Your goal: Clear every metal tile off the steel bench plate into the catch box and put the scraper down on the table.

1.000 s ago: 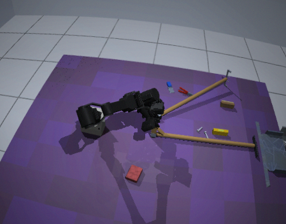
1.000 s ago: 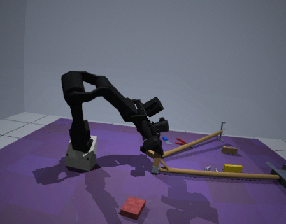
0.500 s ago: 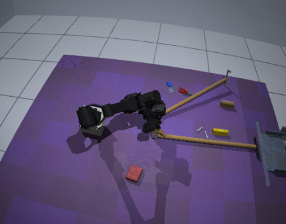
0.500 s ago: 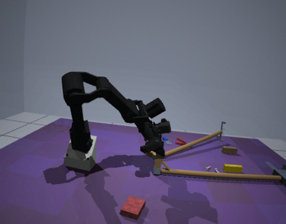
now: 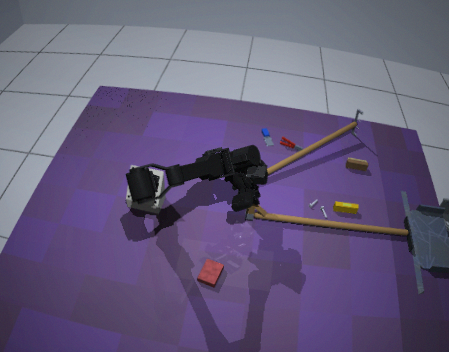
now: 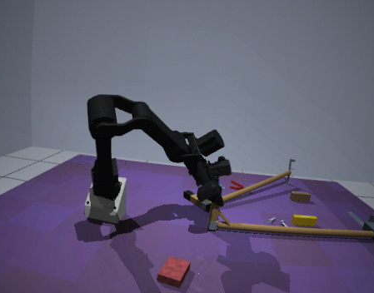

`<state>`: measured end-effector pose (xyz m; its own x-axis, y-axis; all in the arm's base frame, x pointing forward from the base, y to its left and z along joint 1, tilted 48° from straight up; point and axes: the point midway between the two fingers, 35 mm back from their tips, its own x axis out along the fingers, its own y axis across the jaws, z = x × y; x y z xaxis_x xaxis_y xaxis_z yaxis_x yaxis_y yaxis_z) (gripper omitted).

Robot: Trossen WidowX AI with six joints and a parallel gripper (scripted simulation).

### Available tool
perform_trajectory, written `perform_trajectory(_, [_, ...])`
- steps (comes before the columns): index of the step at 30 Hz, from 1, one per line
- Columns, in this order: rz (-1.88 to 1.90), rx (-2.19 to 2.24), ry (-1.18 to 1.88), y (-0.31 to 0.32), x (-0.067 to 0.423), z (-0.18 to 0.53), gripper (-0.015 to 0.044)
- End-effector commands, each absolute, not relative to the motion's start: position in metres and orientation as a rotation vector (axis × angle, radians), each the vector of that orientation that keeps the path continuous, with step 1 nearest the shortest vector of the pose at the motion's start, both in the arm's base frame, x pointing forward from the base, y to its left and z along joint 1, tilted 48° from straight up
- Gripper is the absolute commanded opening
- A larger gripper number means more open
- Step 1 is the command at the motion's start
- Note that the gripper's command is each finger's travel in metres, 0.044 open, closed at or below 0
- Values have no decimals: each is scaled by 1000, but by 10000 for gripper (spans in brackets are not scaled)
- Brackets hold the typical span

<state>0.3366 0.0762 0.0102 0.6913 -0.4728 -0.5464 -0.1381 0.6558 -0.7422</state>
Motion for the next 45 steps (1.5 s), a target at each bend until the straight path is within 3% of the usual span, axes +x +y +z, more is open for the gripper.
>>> perform_trajectory(1, [-211,-847,792,80,347,14,0])
perform_trajectory(45, [-215,-846,783,91,408,11,0])
